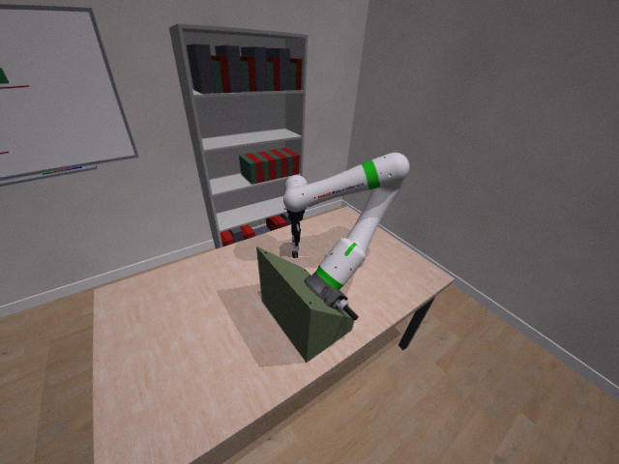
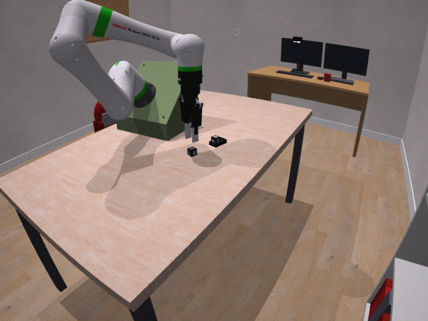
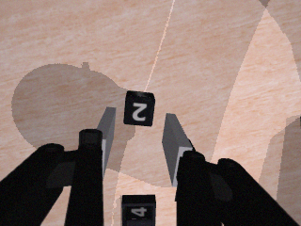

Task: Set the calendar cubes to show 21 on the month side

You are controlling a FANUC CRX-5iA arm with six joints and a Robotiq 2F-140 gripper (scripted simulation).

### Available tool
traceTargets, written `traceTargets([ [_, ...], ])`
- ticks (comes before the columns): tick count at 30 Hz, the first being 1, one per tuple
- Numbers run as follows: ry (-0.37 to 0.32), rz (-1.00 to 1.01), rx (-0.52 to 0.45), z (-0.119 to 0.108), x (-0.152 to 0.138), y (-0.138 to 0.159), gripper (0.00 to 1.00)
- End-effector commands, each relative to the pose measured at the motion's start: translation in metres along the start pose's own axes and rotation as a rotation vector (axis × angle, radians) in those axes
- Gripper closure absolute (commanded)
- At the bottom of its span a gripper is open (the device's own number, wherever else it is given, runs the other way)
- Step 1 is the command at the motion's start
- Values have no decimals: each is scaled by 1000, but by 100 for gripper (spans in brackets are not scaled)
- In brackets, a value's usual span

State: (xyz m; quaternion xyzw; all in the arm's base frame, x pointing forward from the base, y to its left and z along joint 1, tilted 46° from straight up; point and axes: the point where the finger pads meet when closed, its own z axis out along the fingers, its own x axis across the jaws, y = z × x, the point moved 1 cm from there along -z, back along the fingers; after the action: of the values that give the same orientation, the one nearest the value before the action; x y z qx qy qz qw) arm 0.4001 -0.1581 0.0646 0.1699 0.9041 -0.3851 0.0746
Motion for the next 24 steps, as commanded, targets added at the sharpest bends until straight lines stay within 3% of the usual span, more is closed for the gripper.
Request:
traceTargets([
  [1,0,0,0,-5,0,0,72],
  [11,2,0,15,-11,0,0,72],
  [15,8,-1,118,-10,1,2,72],
  [17,8,-1,118,-10,1,2,72],
  [21,2,0,238,-10,0,5,72],
  [24,0,0,262,-10,0,10,72],
])
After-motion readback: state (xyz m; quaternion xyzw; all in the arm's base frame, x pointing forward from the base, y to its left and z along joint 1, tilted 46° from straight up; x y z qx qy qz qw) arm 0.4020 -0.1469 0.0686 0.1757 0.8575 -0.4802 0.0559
